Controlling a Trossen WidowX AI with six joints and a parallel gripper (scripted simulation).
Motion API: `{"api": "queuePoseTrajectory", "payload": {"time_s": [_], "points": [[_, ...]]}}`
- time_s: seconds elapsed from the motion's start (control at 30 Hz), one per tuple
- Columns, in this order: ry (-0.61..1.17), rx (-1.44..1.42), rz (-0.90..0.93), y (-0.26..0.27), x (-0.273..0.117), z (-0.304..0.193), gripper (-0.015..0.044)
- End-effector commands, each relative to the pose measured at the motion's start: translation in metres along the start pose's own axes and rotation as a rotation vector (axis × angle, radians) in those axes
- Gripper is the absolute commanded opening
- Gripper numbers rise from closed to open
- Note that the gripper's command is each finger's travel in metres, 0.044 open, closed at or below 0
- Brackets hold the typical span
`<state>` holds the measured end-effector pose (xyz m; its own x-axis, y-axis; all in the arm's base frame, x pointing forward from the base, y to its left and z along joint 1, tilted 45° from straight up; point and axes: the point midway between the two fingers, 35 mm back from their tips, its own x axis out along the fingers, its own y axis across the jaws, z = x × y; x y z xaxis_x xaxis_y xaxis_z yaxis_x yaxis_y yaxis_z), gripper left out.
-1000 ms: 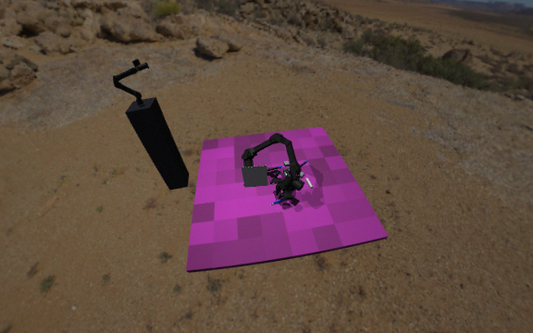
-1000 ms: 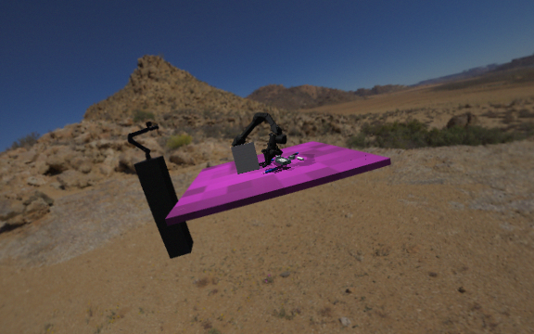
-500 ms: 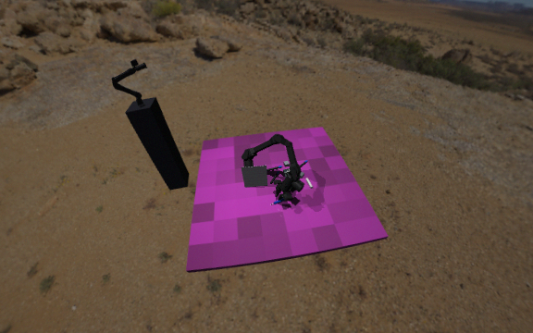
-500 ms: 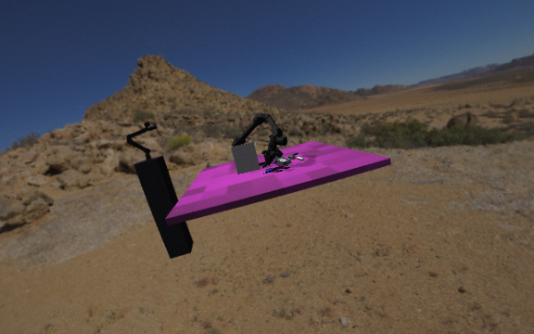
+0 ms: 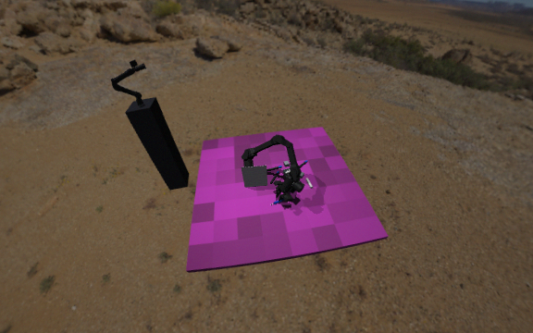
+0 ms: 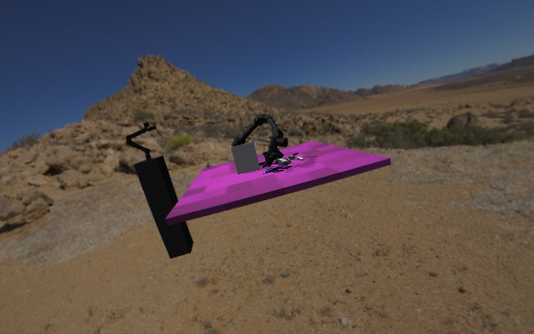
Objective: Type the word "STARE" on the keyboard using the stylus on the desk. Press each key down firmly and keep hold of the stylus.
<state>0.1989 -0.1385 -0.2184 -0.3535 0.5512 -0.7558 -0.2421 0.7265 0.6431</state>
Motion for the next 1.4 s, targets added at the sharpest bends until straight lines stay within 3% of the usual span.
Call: {"api": "queuePoseTrajectory", "payload": {"time_s": [0.0, 1.37], "points": [[-0.001, 0.003, 0.005, 0.001, 0.004, 0.002, 0.0150], [-0.002, 0.002, 0.006, 0.002, 0.026, 0.014, 0.0150]]}}
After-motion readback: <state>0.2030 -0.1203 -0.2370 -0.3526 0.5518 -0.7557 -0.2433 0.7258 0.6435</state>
